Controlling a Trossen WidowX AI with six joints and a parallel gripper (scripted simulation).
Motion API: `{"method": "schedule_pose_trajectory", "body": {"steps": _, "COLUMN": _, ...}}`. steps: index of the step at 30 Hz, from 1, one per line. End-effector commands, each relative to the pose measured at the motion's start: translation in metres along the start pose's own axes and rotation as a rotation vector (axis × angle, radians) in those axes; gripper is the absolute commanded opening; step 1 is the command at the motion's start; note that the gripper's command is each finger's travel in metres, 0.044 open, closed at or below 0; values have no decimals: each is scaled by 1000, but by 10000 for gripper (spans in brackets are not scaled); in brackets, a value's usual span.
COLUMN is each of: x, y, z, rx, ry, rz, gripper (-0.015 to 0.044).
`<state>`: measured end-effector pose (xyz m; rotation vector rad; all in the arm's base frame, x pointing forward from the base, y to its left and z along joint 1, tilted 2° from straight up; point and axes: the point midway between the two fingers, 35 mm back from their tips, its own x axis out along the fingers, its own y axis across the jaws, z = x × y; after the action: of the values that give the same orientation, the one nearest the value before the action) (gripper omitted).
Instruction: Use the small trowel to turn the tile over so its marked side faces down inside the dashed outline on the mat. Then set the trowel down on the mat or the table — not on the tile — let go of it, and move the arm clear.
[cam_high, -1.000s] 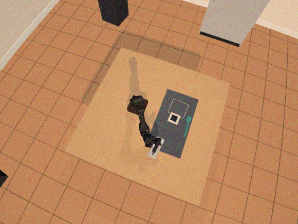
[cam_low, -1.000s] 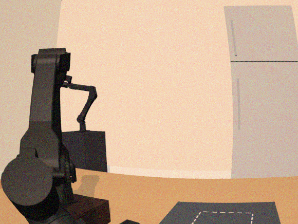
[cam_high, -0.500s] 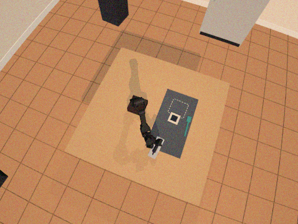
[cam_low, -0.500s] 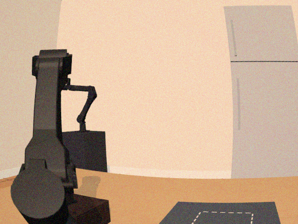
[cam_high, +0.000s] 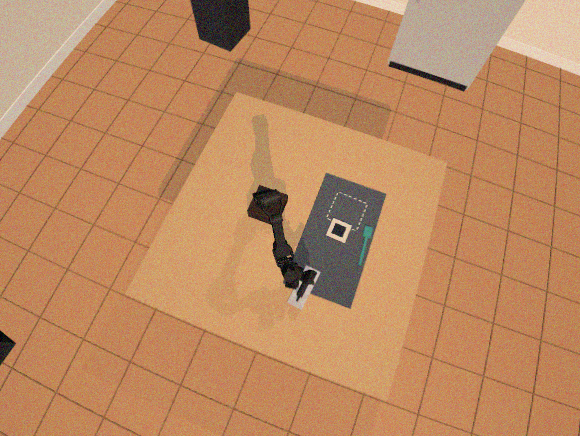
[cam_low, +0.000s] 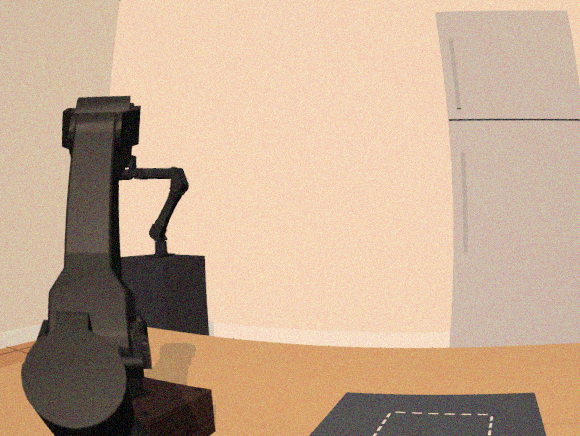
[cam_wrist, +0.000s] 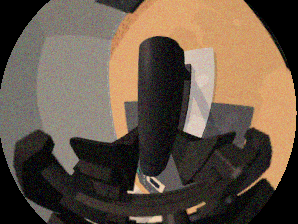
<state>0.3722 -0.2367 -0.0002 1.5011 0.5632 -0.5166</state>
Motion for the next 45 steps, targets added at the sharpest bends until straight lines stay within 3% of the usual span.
{"method": "schedule_pose_trajectory", "body": {"steps": 1, "x": 0, "y": 0, "z": 1, "rx": 0, "ry": -4, "rz": -1, "gripper": 55}}
{"method": "schedule_pose_trajectory", "body": {"steps": 7, "x": 0, "y": 1, "z": 1, "rx": 0, "ry": -4, "rz": -1, "gripper": 0}}
{"method": "schedule_pose_trajectory", "body": {"steps": 25, "x": -38, "y": 47, "z": -1, "rx": -1, "ry": 0, "rz": 0, "gripper": 0}}
{"method": "schedule_pose_trajectory", "body": {"steps": 45, "x": -11, "y": 59, "z": -93, "rx": -58, "ry": -6, "rz": -25, "gripper": 0}}
